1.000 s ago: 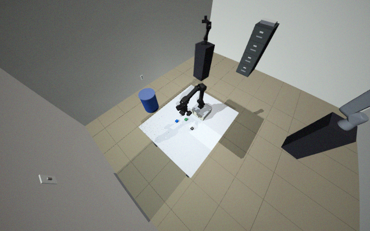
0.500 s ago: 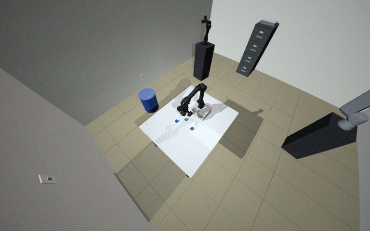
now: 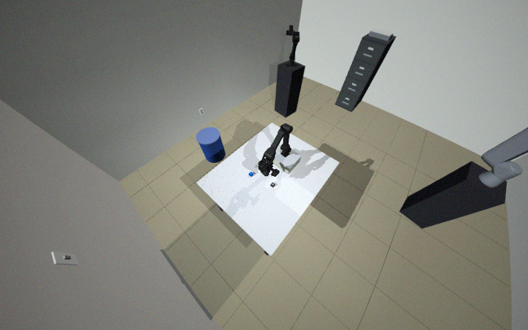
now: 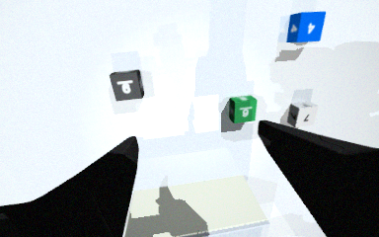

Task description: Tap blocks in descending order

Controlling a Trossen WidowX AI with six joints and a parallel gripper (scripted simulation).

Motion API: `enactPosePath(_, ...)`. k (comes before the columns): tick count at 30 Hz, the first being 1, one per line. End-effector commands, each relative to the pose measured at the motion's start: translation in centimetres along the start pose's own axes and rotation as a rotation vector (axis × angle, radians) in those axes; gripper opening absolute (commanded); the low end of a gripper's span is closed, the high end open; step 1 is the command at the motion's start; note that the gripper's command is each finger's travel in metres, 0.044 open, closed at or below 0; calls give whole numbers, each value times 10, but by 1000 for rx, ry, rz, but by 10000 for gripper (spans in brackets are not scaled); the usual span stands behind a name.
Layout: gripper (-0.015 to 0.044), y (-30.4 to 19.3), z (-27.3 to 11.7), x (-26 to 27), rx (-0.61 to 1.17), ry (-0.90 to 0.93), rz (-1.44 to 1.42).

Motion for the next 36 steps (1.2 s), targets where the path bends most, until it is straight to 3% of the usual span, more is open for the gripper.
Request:
enactPosePath(1, 400, 17, -2, 58, -7, 5, -5)
enactPosePath(26, 400, 21, -2, 64, -8, 6, -3)
enactPosePath(36, 400, 48, -5, -67, -24, 0, 35)
Point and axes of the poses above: the point midway between the two fingers, 35 mm back from their tips, its own z axis out along the fingers, its own x axis across the jaws, y = z × x, the point moved 3 cm from there along -z, back along the fingers, and after that the axes turned 9 degrees about -z, right-handed, at the moved point
